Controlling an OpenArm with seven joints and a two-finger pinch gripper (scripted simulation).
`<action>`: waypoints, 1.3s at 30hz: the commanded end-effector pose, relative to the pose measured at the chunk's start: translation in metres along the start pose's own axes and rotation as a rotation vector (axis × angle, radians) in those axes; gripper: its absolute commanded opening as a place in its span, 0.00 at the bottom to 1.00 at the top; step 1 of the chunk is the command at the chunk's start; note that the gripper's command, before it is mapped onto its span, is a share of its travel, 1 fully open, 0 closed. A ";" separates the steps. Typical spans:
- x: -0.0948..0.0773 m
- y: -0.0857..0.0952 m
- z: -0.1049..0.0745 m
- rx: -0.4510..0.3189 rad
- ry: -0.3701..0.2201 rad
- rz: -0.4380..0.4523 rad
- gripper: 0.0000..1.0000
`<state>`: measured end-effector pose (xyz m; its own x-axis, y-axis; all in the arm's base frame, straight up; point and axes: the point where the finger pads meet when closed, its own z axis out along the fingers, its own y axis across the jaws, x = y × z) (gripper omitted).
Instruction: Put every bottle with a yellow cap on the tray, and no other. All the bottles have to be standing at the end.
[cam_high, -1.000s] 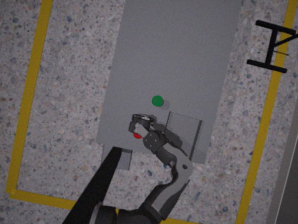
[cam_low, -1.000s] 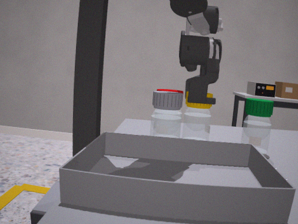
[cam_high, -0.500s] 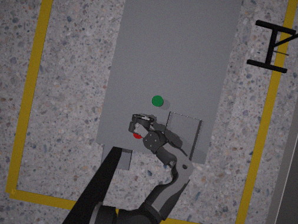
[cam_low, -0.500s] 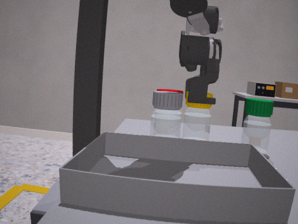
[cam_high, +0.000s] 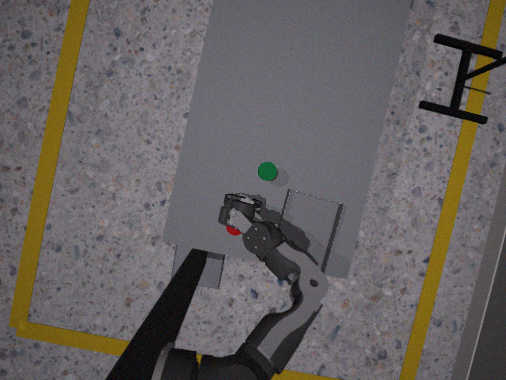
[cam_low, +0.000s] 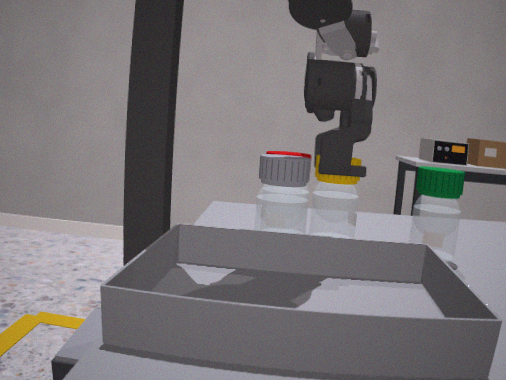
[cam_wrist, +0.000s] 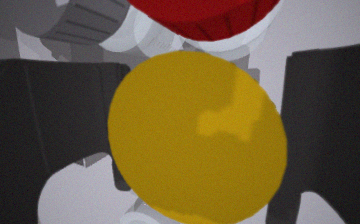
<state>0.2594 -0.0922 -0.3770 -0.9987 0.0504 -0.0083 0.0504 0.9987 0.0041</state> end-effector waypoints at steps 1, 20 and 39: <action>-0.001 0.000 -0.001 -0.002 -0.003 0.000 0.00; -0.001 0.000 -0.028 -0.002 0.000 -0.001 0.00; -0.001 0.000 -0.061 -0.001 -0.001 0.001 0.00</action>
<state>0.2593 -0.0923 -0.3182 -0.9990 0.0438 -0.0089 0.0438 0.9990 0.0076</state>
